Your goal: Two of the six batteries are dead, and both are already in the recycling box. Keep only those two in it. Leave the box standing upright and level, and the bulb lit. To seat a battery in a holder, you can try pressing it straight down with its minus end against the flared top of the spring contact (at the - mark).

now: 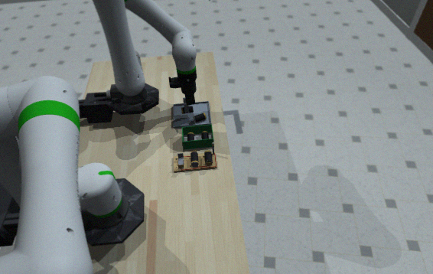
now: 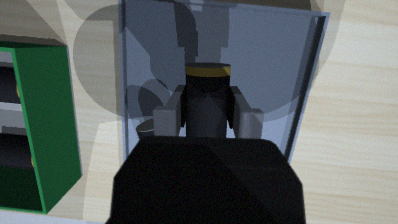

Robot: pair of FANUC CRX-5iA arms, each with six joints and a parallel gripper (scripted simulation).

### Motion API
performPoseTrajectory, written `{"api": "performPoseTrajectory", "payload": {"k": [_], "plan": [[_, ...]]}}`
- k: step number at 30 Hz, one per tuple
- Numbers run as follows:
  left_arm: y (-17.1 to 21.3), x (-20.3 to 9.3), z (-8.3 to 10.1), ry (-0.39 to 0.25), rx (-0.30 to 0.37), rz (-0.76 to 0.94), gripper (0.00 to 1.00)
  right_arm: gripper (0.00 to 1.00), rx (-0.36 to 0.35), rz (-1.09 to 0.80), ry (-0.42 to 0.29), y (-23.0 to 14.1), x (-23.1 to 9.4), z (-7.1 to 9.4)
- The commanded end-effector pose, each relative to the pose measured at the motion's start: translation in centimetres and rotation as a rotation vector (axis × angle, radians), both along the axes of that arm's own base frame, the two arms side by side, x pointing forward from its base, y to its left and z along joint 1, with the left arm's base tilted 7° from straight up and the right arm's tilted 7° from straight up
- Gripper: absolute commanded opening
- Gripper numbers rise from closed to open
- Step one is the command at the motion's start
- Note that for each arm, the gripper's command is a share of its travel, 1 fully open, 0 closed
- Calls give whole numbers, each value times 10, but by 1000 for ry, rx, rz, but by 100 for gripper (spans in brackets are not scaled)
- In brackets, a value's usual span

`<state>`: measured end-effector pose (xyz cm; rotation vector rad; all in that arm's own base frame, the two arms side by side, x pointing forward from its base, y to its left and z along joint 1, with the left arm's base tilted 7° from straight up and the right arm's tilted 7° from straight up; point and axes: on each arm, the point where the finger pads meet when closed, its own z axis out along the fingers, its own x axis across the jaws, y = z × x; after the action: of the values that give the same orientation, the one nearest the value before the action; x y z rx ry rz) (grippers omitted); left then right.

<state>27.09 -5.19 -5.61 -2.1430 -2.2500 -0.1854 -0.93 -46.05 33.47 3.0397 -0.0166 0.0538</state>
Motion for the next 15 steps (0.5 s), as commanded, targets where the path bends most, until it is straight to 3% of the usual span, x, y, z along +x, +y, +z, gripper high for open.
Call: {"api": "performPoseTrajectory", "payload": {"k": [1,10,12,15], "plan": [[-4,3,22,-9,-4,-6,57,100,-13,-13,5,1,-6,8],[-5,3,27,-9,-4,-6,57,100,-13,-13,5,1,-6,8],[-7,1,46,-9,-4,-6,57,100,-13,-13,5,1,-6,8],[-12,-2,88,-9,-5,-7,57,100,-13,-13,5,1,-6,8]]}}
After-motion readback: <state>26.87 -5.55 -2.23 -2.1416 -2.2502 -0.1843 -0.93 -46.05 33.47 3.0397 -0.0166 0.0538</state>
